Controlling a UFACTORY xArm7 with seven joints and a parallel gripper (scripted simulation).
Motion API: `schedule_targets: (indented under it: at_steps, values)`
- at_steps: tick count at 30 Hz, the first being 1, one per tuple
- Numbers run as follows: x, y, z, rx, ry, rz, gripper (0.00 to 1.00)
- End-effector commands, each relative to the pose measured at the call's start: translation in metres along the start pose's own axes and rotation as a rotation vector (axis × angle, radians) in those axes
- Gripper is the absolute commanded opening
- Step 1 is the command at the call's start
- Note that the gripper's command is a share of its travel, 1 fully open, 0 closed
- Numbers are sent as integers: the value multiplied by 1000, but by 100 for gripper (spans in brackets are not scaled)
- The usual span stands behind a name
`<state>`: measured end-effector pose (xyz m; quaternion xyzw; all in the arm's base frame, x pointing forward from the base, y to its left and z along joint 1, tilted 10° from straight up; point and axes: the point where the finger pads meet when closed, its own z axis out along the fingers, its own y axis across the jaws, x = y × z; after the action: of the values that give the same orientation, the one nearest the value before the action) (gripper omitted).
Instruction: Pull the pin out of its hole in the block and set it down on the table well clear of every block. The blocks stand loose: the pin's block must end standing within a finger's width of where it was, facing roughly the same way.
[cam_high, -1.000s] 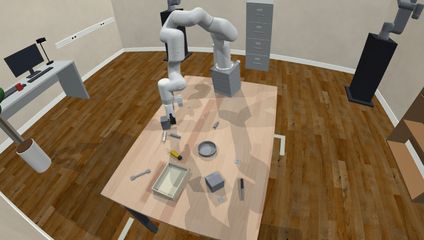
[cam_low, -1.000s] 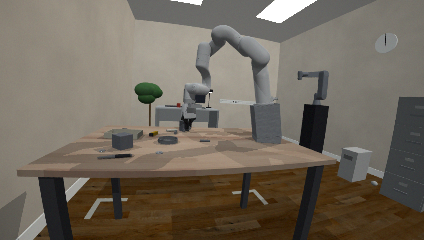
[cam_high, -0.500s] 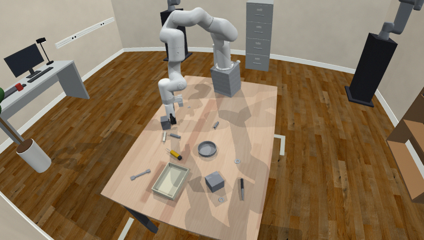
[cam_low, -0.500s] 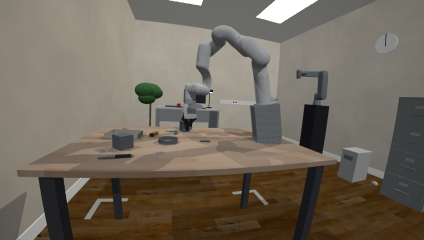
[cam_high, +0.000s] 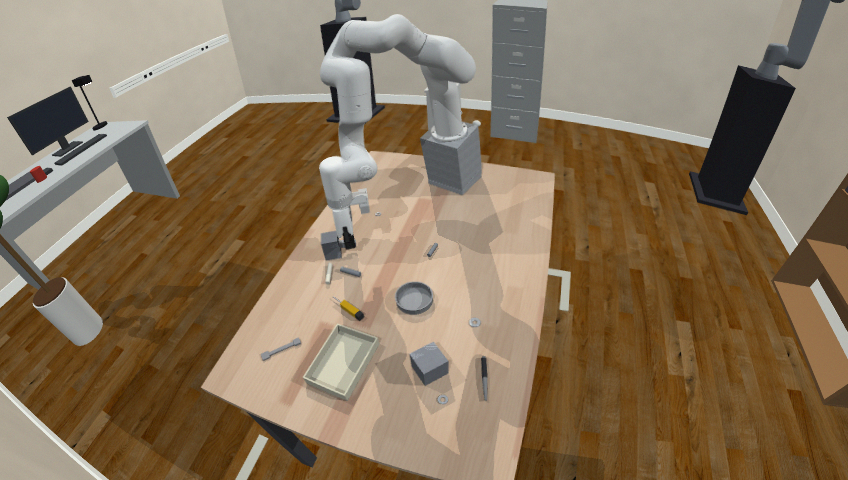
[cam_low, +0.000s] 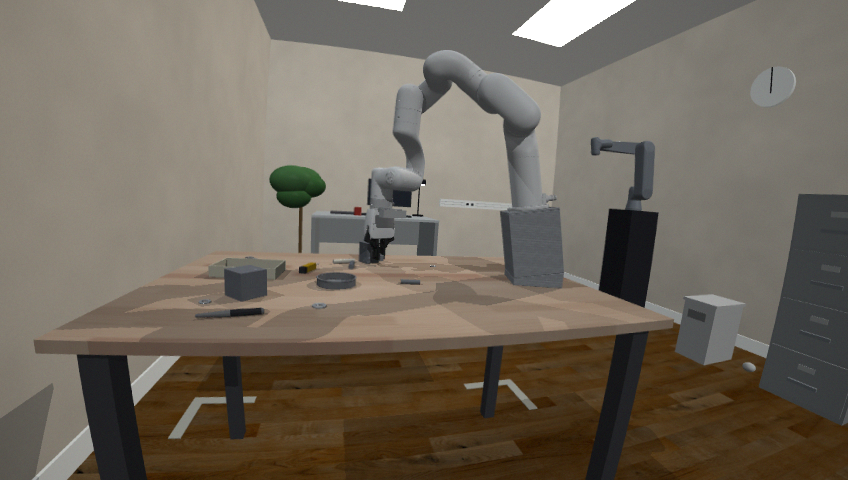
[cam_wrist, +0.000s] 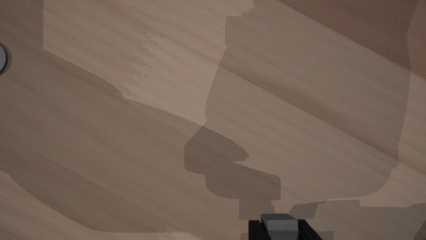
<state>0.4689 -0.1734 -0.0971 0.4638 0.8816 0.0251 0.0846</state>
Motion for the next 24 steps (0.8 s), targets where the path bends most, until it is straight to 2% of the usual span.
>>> schedule_targets:
  at_steps: [1,24]
  values:
    - [5,1,0,-3,-4,0,0]
    - [3,0,0,1,-4,0,0]
